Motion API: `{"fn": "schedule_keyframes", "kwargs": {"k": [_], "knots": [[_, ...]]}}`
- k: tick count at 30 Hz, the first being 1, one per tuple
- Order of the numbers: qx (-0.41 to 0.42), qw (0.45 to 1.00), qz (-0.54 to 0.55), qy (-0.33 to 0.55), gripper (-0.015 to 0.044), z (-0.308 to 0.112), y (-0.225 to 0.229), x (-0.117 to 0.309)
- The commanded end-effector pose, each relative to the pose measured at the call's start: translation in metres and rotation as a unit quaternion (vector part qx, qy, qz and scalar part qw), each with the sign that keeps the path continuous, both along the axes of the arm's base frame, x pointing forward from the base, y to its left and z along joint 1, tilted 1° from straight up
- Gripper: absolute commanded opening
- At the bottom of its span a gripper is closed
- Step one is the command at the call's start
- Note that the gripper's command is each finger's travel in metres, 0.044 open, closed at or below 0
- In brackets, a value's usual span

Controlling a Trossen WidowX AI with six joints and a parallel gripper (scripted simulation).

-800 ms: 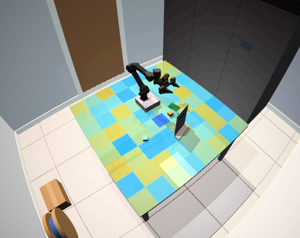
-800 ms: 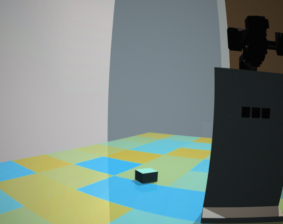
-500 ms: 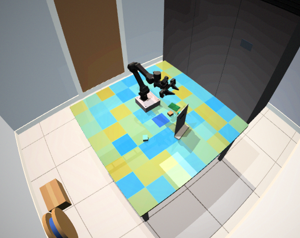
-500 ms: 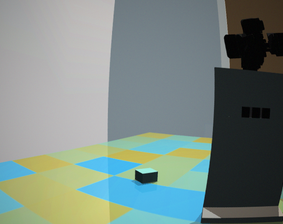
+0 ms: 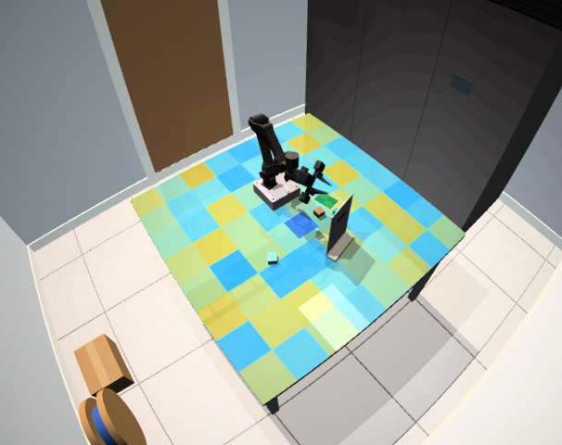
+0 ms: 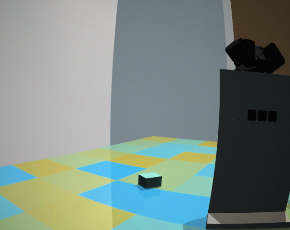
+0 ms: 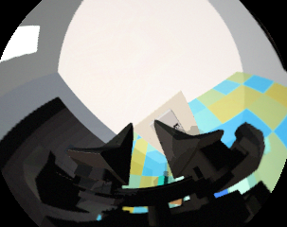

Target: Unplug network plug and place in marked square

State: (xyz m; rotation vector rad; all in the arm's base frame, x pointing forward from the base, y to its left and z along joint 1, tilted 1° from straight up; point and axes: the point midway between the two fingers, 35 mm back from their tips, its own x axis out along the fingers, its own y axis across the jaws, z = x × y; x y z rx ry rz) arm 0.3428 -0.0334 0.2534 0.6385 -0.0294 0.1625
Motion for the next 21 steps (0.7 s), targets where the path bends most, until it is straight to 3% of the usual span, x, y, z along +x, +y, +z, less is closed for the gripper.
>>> {"fn": "schedule_keyframes", "kwargs": {"k": [1,21], "knots": [[0.075,0.997,0.024,0.019,0.0156,-0.023,-0.008,-0.001],[0.393,0.906,0.104,0.115,0.0156,-0.102,-0.027,-0.046]]}}
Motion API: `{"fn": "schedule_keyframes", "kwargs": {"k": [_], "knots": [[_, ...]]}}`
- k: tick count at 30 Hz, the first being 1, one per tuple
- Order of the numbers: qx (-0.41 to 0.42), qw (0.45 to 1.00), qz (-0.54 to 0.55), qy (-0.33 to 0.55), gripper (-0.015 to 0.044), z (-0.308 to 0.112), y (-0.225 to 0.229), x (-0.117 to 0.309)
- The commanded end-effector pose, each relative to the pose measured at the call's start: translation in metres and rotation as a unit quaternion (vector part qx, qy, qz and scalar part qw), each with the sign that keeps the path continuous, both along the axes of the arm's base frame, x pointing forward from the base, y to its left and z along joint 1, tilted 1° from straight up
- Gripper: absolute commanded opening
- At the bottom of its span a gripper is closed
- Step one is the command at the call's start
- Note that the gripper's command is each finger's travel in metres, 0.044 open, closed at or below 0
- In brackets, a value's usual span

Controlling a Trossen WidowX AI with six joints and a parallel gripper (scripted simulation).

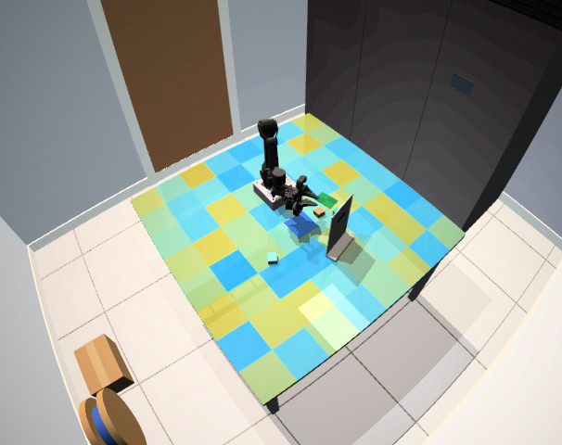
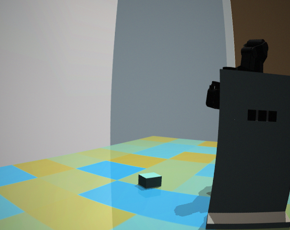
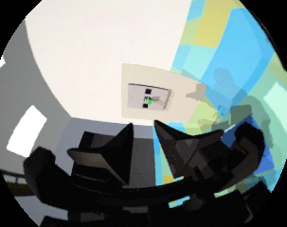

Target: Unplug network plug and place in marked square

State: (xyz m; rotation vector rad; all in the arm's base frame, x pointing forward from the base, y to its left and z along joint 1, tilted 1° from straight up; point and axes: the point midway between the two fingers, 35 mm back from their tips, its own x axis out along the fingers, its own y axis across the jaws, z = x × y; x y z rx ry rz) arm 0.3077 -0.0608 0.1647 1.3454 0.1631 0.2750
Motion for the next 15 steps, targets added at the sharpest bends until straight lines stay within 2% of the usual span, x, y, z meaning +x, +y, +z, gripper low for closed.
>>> {"fn": "schedule_keyframes", "kwargs": {"k": [1,4,11,15], "knots": [[0.076,0.996,0.021,0.031,0.0156,-0.017,0.000,-0.015],[0.100,0.994,0.027,0.040,0.0156,-0.021,0.000,-0.020],[0.100,0.994,0.027,0.040,0.0156,-0.021,0.000,-0.020],[0.100,0.994,0.027,0.040,0.0156,-0.020,0.000,-0.007]]}}
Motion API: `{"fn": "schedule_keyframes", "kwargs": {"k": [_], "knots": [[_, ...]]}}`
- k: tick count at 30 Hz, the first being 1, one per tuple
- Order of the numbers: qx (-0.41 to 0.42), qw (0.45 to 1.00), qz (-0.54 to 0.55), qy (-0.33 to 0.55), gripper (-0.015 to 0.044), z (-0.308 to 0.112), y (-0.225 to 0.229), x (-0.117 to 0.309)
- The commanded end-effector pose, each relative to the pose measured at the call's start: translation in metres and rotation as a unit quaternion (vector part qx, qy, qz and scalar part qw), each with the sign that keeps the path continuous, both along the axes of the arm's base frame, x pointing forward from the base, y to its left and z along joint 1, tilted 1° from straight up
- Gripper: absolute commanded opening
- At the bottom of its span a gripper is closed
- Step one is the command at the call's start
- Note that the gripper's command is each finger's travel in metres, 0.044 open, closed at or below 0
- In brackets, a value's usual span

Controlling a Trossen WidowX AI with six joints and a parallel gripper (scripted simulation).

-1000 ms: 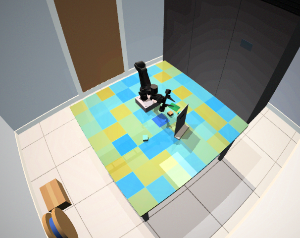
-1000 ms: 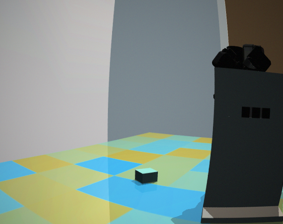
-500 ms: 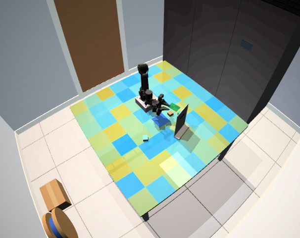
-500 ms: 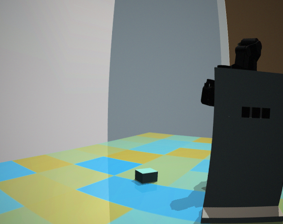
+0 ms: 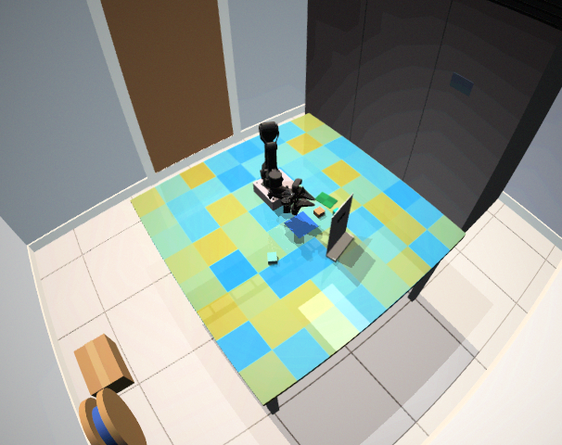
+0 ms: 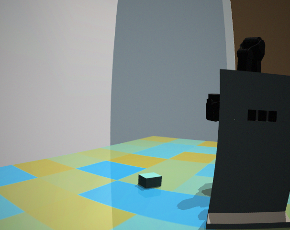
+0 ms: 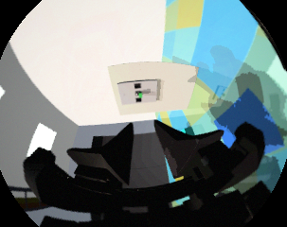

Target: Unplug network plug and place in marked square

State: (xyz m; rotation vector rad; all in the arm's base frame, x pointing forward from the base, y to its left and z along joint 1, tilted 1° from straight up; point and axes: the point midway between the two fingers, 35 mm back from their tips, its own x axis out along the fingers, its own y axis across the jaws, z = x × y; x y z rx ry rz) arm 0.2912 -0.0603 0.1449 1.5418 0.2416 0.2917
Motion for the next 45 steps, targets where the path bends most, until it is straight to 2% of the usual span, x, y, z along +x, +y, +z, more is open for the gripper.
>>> {"fn": "schedule_keyframes", "kwargs": {"k": [1,9,45], "knots": [[0.005,1.000,0.000,0.002,0.0156,0.000,-0.001,0.015],[0.006,1.000,0.000,0.000,0.0156,0.002,0.004,0.056],[0.006,1.000,0.000,-0.003,0.0156,0.005,0.008,0.107]]}}
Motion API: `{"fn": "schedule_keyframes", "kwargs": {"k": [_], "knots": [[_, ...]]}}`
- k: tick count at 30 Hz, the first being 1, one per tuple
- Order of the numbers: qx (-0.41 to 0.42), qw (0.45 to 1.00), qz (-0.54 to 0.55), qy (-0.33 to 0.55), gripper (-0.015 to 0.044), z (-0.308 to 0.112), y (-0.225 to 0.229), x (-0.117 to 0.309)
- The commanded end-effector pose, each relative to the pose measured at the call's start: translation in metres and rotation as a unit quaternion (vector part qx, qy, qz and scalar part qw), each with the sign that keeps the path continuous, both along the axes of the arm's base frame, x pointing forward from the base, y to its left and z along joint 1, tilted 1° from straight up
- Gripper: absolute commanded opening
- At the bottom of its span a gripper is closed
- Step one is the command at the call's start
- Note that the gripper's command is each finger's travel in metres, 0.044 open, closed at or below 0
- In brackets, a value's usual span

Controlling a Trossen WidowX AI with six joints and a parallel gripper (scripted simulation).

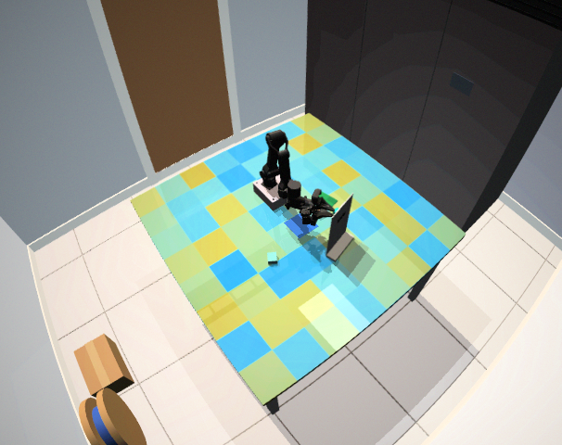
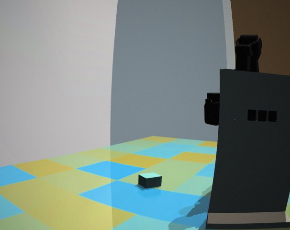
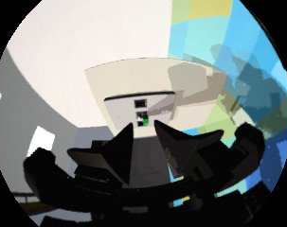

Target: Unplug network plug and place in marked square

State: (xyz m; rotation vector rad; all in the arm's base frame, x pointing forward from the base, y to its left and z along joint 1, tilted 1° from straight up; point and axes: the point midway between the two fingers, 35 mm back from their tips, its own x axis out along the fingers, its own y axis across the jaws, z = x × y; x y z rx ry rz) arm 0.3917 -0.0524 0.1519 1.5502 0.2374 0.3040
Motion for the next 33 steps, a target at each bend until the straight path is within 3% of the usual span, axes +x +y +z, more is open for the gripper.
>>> {"fn": "schedule_keyframes", "kwargs": {"k": [1,8,11,22,33], "knots": [[0.001,1.000,-0.003,0.002,0.0156,-0.0015,0.0001,0.0084],[0.001,1.000,-0.003,0.001,0.0156,-0.0012,0.0014,0.0156],[0.001,1.000,-0.003,0.001,0.0077,-0.0012,0.0014,0.0156],[0.001,1.000,-0.003,0.001,0.0004,-0.0012,0.0014,0.0156],[0.001,1.000,-0.003,0.002,0.0000,-0.0014,0.0015,0.0118]]}}
